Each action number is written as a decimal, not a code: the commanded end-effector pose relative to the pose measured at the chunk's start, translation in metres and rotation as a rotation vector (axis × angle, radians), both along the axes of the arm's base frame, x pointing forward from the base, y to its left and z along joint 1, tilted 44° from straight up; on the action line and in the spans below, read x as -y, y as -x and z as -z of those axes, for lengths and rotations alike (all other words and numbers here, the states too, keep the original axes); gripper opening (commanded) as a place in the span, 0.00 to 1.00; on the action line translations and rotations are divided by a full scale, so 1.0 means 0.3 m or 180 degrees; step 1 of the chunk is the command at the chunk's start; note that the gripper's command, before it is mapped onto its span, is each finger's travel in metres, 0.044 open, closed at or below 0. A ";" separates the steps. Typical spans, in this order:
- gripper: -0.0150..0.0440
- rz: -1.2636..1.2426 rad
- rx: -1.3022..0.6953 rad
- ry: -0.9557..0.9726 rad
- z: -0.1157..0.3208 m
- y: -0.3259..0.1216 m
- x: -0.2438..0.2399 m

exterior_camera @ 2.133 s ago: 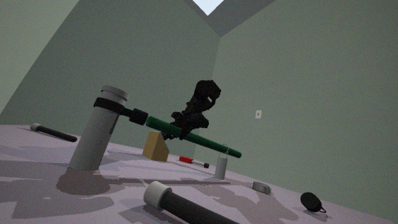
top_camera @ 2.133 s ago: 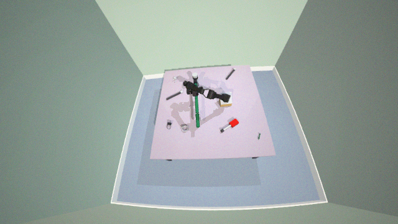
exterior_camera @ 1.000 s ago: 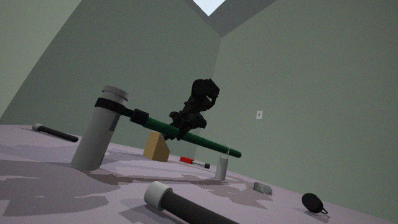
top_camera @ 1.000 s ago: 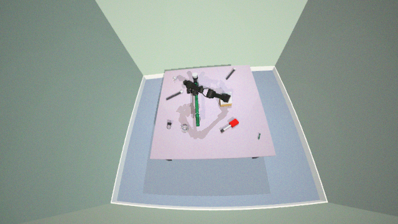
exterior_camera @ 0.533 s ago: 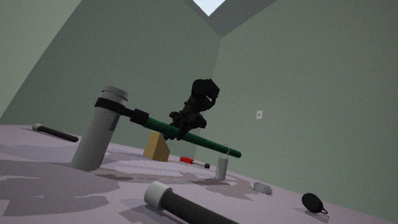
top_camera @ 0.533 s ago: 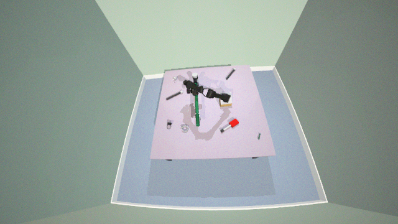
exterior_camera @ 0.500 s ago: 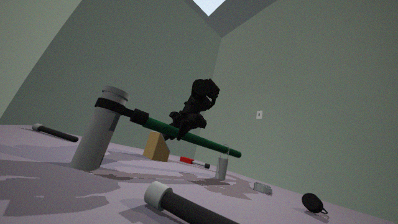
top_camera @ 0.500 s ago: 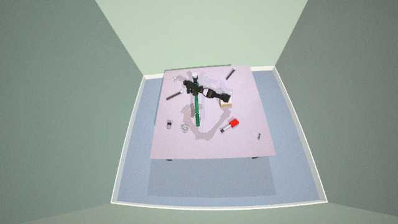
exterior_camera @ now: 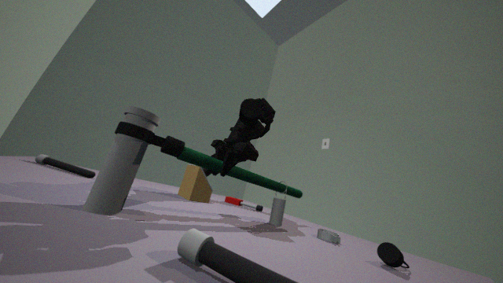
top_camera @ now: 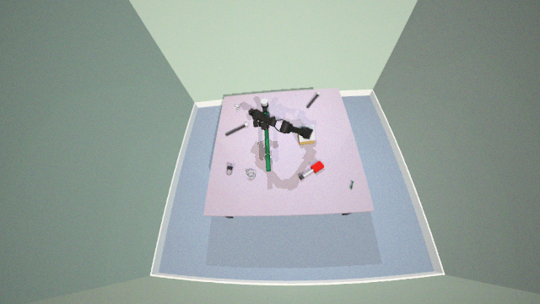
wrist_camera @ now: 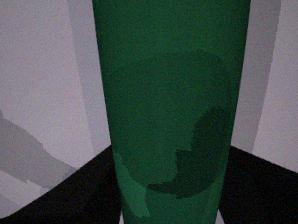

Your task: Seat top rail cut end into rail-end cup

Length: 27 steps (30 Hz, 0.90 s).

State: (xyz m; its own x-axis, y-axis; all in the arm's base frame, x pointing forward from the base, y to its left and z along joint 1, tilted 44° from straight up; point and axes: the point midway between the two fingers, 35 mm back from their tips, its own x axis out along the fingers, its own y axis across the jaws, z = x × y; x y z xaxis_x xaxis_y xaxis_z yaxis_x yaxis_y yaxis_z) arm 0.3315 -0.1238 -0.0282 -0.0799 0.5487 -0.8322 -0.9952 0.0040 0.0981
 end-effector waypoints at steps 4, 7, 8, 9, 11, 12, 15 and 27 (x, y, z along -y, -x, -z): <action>0.25 0.0001 0.0001 0.0005 0.000 0.000 0.002; 0.25 0.0001 0.0000 0.0010 0.000 0.000 0.004; 0.25 0.0001 0.0000 0.0012 0.000 0.000 0.005; 0.25 0.0001 0.0000 0.0014 0.000 0.000 0.006; 0.25 0.0001 -0.0001 0.0018 0.000 0.001 0.008; 0.25 0.0001 -0.0001 0.0020 0.000 0.001 0.009; 0.25 0.0001 -0.0001 0.0025 0.000 0.001 0.011; 0.25 0.0002 -0.0002 0.0036 0.001 0.002 0.021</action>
State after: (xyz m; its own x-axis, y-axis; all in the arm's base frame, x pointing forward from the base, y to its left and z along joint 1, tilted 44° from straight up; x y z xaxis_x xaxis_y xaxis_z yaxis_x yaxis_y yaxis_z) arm 0.3315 -0.1238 -0.0283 -0.0831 0.5504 -0.8307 -0.9949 0.0021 0.1009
